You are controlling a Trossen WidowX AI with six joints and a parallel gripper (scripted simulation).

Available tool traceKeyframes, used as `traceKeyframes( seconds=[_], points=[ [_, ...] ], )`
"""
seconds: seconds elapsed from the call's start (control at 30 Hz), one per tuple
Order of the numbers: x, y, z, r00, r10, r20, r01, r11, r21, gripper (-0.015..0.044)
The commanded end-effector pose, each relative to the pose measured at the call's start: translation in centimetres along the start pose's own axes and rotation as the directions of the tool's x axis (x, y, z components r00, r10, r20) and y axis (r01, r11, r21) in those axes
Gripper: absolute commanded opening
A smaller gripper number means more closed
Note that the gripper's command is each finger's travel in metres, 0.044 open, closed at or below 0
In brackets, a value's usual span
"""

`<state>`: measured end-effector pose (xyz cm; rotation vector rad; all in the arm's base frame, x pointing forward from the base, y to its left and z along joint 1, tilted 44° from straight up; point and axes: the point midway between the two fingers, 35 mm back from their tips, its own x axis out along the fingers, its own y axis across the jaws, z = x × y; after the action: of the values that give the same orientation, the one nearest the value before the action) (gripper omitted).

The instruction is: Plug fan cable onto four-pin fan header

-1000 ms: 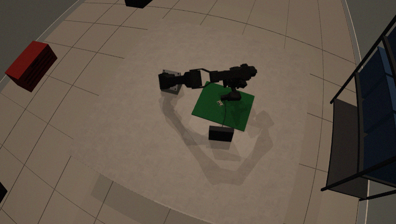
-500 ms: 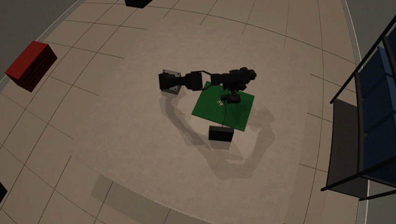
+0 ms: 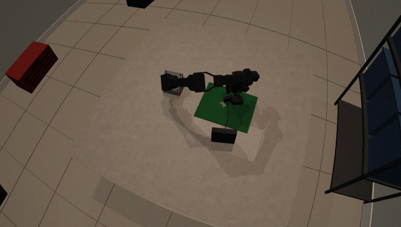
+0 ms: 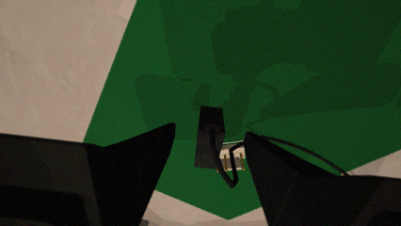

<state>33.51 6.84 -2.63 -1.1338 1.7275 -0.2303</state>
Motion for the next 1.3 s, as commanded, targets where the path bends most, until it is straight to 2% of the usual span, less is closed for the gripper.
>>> traceKeyframes(
  seconds=[0.0,0.1,0.3,0.37,1.27],
  points=[
    [0.0,0.0,0.0,1.0,0.001,0.0,-0.001,1.0,0.001,0.0151],
    [0.0,0.0,0.0,1.0,0.001,0.0,-0.001,1.0,0.001,0.0072],
    [0.0,0.0,0.0,1.0,0.001,0.0,-0.001,1.0,0.001,0.0032],
    [-0.2,0.0,0.0,1.0,0.001,0.0,-0.001,1.0,0.001,0.0],
    [-7.7,0.1,-1.9,1.0,0.002,0.004,-0.002,1.0,-0.002,0.0]
  ],
)
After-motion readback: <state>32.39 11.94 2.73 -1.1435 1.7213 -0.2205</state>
